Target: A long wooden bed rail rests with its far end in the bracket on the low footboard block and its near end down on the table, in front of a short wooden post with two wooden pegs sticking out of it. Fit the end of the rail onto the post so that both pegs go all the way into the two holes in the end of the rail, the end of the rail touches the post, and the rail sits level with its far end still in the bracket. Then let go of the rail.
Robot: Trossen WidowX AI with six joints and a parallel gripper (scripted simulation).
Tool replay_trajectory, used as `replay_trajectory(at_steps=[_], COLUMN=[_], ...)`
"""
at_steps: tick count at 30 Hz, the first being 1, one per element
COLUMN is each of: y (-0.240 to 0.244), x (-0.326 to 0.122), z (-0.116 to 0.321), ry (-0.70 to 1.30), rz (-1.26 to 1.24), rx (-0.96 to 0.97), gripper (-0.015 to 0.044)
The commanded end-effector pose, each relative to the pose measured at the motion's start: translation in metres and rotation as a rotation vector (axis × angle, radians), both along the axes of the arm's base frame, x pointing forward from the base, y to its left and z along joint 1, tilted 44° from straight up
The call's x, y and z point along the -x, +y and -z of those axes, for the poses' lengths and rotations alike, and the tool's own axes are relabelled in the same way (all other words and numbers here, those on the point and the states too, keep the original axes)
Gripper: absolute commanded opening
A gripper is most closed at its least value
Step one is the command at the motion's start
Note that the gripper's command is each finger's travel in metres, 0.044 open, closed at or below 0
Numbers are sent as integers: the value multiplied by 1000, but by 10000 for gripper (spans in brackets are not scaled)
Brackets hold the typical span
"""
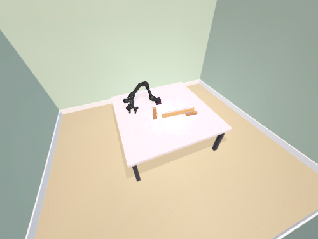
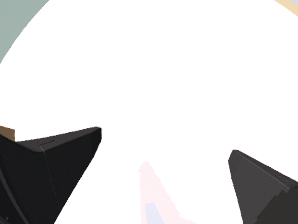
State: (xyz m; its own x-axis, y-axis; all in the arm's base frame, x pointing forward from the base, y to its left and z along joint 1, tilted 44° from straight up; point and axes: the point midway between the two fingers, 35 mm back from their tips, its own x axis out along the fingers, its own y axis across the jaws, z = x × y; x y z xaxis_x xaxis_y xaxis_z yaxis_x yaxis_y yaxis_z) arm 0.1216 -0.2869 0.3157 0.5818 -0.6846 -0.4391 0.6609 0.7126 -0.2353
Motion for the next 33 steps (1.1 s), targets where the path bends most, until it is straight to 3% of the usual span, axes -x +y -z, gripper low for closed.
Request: replay_trajectory(at_steps=[1, 16, 27, 33], y=[5, 84, 202, 275], x=[-36, -184, -269, -295], z=[3, 26, 50, 96], ry=[6, 35, 103, 307], rz=[-74, -351, -533, -670], rx=[-27, -198, -307, -305], gripper=[440, 440, 440, 440])
